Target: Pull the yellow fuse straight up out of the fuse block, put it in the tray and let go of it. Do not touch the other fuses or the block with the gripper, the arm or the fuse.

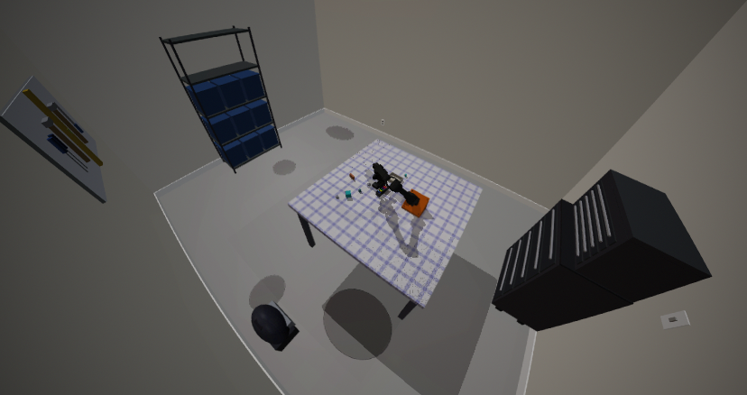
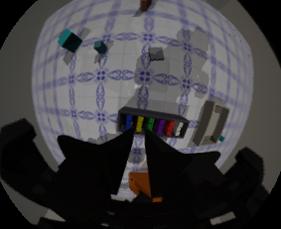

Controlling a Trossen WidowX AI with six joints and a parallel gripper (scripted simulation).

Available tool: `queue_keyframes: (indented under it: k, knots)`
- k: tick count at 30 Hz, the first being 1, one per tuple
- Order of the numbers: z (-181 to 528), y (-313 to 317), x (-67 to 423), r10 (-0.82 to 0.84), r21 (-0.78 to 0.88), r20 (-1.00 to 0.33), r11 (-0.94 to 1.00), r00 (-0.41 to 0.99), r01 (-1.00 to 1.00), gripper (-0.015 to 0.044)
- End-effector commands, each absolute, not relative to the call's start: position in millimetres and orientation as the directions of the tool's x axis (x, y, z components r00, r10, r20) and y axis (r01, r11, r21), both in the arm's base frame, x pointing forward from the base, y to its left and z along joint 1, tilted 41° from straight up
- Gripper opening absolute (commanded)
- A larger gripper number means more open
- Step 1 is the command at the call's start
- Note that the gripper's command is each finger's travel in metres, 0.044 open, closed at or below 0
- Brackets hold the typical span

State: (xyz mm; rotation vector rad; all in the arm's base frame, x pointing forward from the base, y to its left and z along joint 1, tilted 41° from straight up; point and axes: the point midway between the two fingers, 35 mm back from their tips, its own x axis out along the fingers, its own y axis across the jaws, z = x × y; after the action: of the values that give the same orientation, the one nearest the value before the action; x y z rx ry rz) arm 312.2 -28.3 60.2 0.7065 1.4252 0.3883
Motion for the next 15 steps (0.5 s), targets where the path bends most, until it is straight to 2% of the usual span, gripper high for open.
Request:
queue_keyframes:
  k: [1,15]
  knots:
    - [56.2,-24.4,310.8,0.642,0.654,-0.756,0.737,0.127,0.17,0.0074]
    - [45.9,-15.6,312.0,0.643,0.655,-0.756,0.736,0.127,0.17,0.0074]
